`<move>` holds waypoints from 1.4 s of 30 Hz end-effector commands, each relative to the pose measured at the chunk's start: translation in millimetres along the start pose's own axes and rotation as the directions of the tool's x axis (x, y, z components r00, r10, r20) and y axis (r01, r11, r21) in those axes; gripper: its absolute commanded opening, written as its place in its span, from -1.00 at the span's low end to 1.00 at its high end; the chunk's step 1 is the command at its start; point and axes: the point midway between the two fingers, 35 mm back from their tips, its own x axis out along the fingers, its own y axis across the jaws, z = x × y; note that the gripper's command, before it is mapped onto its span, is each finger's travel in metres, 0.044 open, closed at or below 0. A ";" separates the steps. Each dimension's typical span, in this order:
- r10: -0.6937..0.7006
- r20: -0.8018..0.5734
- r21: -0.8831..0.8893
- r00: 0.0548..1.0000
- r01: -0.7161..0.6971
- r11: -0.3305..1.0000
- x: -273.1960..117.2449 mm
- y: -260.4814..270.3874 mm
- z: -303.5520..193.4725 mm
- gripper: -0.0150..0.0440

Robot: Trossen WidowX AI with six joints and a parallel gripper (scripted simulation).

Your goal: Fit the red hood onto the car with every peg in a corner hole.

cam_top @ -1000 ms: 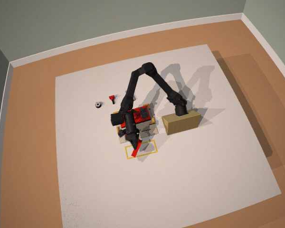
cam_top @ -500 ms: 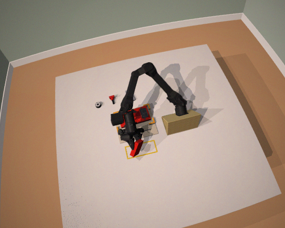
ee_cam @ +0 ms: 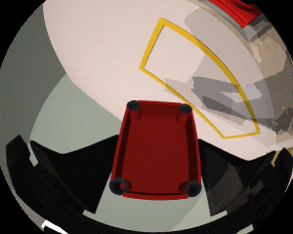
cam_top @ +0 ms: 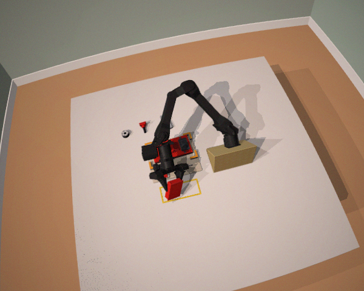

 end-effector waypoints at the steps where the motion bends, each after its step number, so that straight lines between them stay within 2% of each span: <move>1: -0.005 -0.003 0.135 1.000 0.006 0.991 4.0 -5.6 6.5 -0.49; 13: -0.007 -0.001 0.533 1.000 0.007 0.846 13.5 -26.1 35.9 -0.49; 23: 0.025 -0.012 0.498 1.000 -0.016 0.867 8.2 -12.8 25.8 -0.49; 24: 0.075 -0.032 0.427 0.997 -0.054 0.903 1.5 9.3 4.8 -0.40; 39: 0.075 -0.032 0.427 0.997 -0.054 0.903 1.5 9.3 4.8 0.93; 40: 0.075 -0.032 0.427 0.997 -0.054 0.903 1.5 9.3 4.8 1.00; 42: 0.075 -0.032 0.427 0.997 -0.054 0.903 1.5 9.3 4.8 1.00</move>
